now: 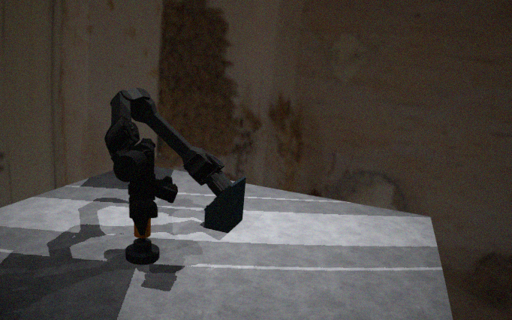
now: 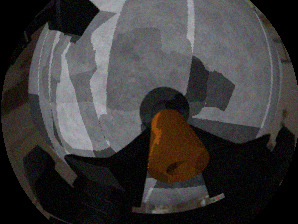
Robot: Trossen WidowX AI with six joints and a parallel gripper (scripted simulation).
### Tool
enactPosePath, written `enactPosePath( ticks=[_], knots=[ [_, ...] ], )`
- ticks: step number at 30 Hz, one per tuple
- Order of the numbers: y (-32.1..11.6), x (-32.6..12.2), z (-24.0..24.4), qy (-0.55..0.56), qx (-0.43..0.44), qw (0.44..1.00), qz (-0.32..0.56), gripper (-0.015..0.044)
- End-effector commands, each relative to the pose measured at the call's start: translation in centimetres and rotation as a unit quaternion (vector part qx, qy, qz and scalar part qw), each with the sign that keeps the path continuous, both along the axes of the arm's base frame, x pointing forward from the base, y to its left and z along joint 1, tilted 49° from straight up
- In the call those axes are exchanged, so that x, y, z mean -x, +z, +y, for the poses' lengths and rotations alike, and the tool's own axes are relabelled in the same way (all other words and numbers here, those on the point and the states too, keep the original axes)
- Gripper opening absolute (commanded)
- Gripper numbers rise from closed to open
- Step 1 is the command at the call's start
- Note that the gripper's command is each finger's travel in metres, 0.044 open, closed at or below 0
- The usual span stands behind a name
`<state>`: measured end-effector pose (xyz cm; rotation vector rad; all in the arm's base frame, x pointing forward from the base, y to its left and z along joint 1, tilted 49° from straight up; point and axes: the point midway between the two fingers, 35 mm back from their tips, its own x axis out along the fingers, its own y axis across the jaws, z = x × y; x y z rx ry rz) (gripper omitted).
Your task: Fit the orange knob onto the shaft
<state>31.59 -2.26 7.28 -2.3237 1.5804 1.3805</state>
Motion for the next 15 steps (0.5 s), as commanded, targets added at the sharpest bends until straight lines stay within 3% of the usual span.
enactPosePath(
  ticks=[1, 8, 15],
  knots=[
    [0.05, 0.02, 0.07, -0.173, -0.028, 0.964, -0.201, 0.0],
    [0.19, 0.11, 0.2, -0.309, -0.05, 0.881, -0.354, 0.0],
    [0.31, 0.19, 0.33, -0.438, -0.07, 0.745, -0.499, 0.0]
  ],
)
